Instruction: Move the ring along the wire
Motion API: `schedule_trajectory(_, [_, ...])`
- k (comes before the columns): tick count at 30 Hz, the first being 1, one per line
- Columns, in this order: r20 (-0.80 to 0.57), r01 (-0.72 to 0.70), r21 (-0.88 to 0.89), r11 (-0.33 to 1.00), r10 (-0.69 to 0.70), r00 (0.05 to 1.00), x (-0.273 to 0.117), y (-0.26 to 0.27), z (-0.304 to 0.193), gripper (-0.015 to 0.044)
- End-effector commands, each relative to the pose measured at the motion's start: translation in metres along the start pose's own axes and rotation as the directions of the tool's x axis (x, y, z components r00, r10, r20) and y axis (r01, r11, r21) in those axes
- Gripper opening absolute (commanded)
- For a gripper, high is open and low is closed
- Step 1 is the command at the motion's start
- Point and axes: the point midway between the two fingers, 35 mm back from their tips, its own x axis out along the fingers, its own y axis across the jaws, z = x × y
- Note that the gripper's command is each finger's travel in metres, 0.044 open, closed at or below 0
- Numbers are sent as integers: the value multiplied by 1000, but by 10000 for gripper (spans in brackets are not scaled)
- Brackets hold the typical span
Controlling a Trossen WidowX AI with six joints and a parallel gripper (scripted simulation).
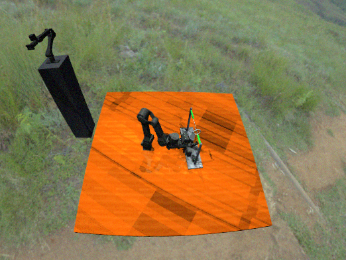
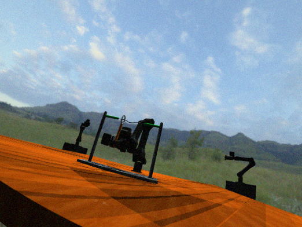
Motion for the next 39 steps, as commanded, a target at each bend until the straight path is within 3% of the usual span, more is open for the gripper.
schedule_trajectory(1, [4,7,-34,999,-7,1000,0,0,2,-150])
schedule_trajectory(19, [3,22,-174,985,-21,1000,0,0,1,-150])
schedule_trajectory(30, [-6,10,-129,992,-11,1000,0,14,-3,-150])
schedule_trajectory(39, [-92,-8,-46,999,3,996,-9,29,-2,-150])
